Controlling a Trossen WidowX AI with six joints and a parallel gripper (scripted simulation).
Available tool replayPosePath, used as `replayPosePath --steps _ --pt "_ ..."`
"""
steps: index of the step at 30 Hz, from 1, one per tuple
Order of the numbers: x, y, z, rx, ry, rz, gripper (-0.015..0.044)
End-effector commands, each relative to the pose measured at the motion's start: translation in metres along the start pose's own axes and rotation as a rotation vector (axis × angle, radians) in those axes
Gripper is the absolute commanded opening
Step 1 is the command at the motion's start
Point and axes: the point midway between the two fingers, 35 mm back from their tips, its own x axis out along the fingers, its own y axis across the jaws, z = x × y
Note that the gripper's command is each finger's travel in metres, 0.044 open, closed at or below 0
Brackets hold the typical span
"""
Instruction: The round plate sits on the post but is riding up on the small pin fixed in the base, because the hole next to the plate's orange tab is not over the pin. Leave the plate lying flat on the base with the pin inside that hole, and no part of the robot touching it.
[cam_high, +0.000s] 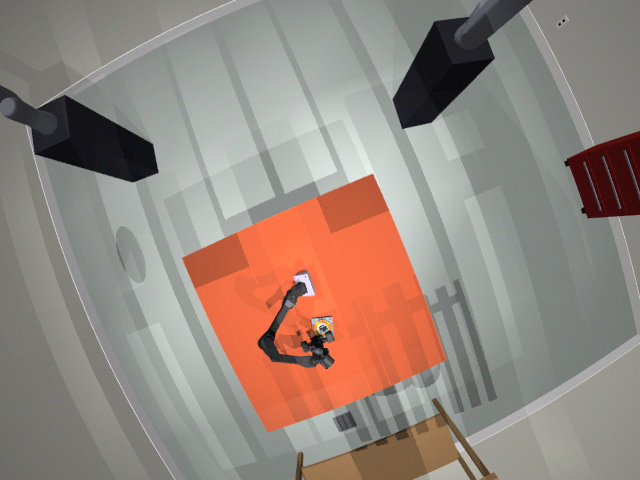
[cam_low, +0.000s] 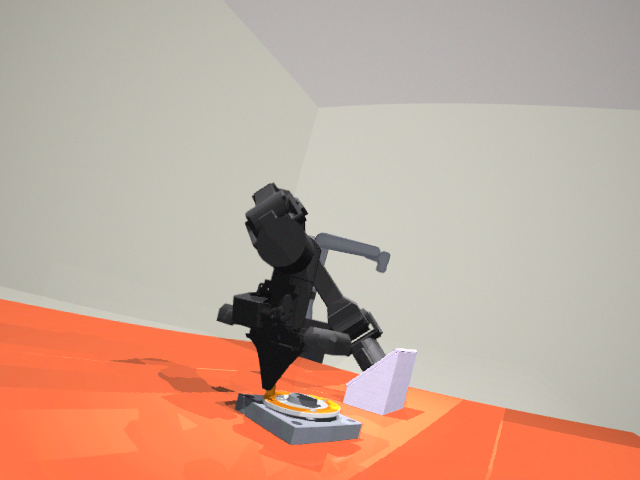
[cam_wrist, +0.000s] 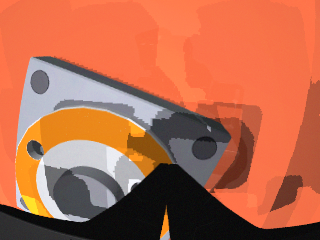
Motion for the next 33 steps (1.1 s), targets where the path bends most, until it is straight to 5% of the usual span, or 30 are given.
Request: replayPosePath --steps 1,33 --pt "0.0 -0.006 -0.005 0.003 -0.001 -0.005 0.0" --pt "0.0 -0.007 -0.04 0.001 0.0 -0.005 0.0"
